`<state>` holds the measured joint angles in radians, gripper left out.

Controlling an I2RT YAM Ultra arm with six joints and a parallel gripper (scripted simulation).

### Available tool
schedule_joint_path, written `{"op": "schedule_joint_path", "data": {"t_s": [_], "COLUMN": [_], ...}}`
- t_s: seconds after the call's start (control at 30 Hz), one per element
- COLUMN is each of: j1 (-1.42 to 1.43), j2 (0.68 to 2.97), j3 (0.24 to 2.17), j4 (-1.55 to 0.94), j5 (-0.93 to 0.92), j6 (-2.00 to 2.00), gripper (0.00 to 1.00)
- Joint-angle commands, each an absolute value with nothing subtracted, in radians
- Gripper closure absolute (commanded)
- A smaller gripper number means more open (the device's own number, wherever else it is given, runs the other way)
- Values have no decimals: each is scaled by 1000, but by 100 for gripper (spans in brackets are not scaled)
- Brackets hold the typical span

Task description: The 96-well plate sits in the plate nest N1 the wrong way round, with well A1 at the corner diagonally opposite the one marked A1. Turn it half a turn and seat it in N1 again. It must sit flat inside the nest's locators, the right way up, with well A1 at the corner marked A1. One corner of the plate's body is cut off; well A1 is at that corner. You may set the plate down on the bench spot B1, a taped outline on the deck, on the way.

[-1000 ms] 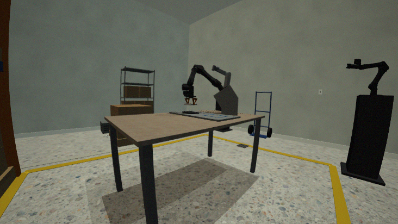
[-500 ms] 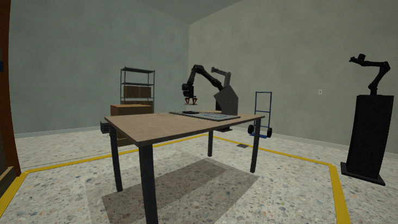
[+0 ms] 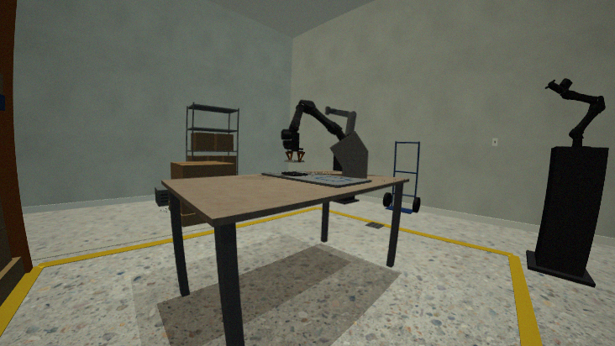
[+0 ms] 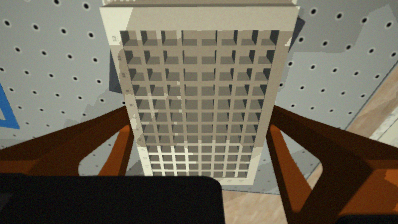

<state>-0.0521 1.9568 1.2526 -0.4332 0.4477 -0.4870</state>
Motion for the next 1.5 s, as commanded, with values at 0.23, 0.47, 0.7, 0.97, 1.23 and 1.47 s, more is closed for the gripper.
{"op": "schedule_joint_path", "data": {"t_s": [0.23,0.47,0.7,0.97,1.23,1.47], "j1": [-42,-40,-39,-36,-36,-35], "j2": [1947,1949,1950,1951,1951,1951], "j3": [1257,1259,1260,1260,1259,1258], "j4": [-433,-434,-434,-434,-433,-433], "j5": [443,444,444,445,446,446], "j6": [-490,-254,-86,182,383,617], "gripper": [100,100,100,100,100,100]}}
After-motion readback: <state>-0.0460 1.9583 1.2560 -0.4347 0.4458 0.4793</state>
